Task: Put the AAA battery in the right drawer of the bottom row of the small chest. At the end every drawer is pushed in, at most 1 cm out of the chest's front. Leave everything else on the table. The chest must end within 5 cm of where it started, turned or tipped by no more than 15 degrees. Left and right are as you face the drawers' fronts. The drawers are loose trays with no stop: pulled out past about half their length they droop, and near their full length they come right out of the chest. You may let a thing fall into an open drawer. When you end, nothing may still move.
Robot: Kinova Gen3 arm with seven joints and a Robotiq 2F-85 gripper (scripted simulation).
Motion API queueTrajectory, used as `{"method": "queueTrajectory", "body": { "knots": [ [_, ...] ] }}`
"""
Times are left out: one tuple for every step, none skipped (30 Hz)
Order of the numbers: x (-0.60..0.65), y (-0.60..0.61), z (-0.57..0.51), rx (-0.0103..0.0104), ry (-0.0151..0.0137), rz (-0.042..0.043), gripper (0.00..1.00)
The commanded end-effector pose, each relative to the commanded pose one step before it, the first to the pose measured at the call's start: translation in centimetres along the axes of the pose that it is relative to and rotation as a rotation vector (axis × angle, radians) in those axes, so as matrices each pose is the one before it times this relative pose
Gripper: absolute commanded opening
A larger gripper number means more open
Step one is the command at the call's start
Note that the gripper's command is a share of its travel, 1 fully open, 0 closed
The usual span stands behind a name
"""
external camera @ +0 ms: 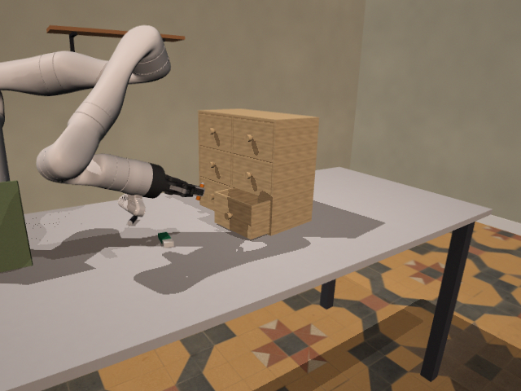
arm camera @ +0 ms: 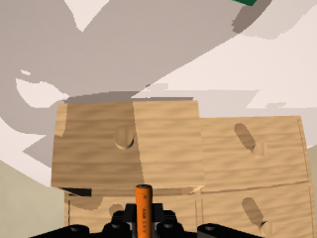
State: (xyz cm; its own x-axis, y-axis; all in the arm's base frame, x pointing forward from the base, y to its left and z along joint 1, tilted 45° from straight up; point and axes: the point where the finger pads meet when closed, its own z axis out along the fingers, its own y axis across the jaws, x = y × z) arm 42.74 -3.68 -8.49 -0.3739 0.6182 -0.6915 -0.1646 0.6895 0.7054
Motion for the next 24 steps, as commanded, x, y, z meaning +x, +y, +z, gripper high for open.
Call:
{"method": "queueTrajectory", "body": {
  "knots": [
    [-0.829,0.372,1.114,-0.01192,-0.00497,-0.01262,0.05],
    [-0.126,-0.001,0.348,0.0,0.0,0.0,0.05],
    [-0.129,-0.001,0.357,0.0,-0.00001,0.00001,0.05],
    [-0.132,-0.001,0.365,0.0,0.0,0.0,0.05],
    [-0.135,-0.002,0.372,0.0,0.00001,-0.00001,0.05],
    [0.0,0.0,0.0,0.0,0.0,0.0,0.05],
    [0.0,0.0,0.0,0.0,0.0,0.0,0.05],
    [-0.137,-0.001,0.377,0.0,0.0,0.0,0.05],
    [-0.139,-0.001,0.382,0.0,0.0,0.0,0.05],
    [-0.14,-0.001,0.386,0.0,0.0,0.00001,0.05],
    [-0.141,-0.001,0.388,0.0,-0.00001,0.00001,0.05],
    [-0.141,-0.002,0.39,0.0,0.00001,-0.00001,0.05],
    [-0.142,-0.002,0.391,0.0,0.0,-0.00001,0.05],
    [-0.141,-0.001,0.39,0.0,0.0,0.0,0.05],
    [-0.14,-0.001,0.388,0.0,0.0,0.0,0.05],
    [-0.139,-0.001,0.384,0.0,0.0,0.0,0.05],
    [-0.138,-0.001,0.379,0.0,-0.00001,0.00001,0.05],
    [-0.135,-0.002,0.373,0.0,0.0,-0.00001,0.05],
    [-0.132,-0.002,0.366,0.0,0.00001,-0.00001,0.05],
    [-0.129,-0.001,0.357,0.0,0.0,0.0,0.05],
    [-0.126,-0.001,0.346,0.0,-0.00001,0.00001,0.05],
    [-0.121,-0.001,0.334,0.0,0.0,0.0,0.05],
    [0.0,0.0,0.0,0.0,0.0,0.0,0.05],
    [0.0,0.0,0.0,0.0,0.0,0.0,0.05]
  ]
}}
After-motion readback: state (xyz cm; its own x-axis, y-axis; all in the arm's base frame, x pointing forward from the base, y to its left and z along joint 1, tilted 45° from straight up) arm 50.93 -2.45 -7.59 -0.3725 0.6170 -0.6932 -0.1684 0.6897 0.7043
